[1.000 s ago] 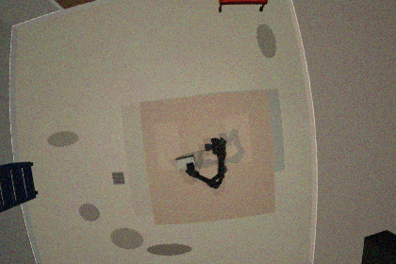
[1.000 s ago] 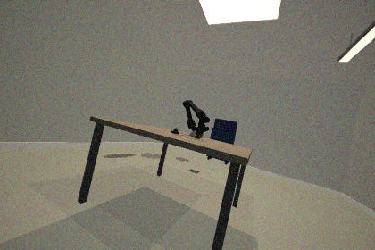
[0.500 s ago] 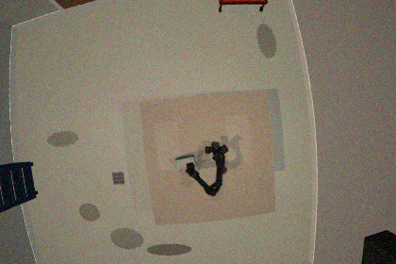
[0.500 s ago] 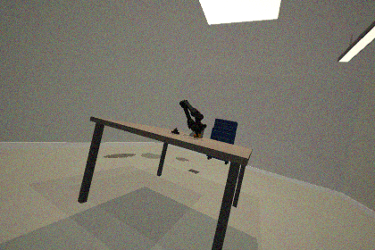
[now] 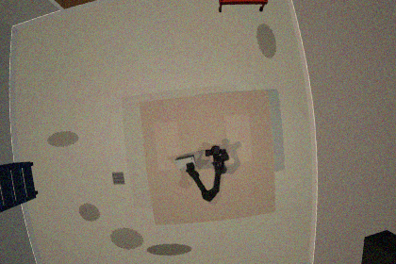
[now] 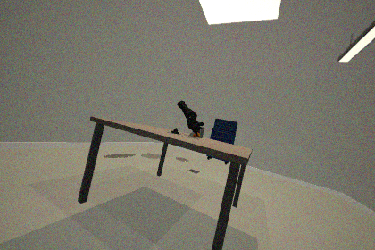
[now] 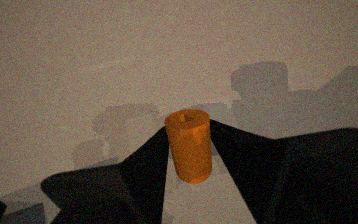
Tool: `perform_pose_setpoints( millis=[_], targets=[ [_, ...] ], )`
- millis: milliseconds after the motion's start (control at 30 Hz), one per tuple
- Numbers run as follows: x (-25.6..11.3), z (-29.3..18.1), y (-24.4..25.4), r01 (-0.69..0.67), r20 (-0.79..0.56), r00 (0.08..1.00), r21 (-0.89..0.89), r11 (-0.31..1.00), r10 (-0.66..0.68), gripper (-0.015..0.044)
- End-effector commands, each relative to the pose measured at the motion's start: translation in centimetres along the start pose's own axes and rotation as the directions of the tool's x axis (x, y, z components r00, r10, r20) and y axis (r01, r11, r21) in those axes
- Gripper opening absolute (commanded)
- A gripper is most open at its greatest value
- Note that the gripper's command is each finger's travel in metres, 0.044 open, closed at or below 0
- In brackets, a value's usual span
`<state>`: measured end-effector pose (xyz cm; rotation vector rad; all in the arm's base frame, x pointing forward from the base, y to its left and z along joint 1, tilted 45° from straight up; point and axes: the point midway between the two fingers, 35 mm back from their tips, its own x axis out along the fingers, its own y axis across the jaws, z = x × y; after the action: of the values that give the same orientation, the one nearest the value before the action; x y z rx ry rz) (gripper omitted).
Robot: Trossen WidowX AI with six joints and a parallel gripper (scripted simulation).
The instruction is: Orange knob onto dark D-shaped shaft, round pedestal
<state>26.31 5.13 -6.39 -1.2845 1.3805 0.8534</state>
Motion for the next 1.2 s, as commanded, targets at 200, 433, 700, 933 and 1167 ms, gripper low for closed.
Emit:
perform_pose_setpoints(
  millis=[200,433,700,933,1167],
  targets=[
    [-0.7,-0.9,0.1,-0.001,0.168,0.986,-0.005,1.0,0.001,0.018],
    [-1.0,-1.5,0.1,-0.001,0.275,0.961,-0.005,1.0,0.003,0.018],
    [-1.4,-2.3,0.1,-0.002,0.392,0.92,-0.006,1.0,0.004,0.018],
    [-1.6,-3.0,0.1,-0.003,0.489,0.872,-0.007,1.0,0.005,0.018],
    [-1.7,-3.7,0.2,-0.003,0.58,0.815,-0.008,1.0,0.007,0.018]
  ],
)
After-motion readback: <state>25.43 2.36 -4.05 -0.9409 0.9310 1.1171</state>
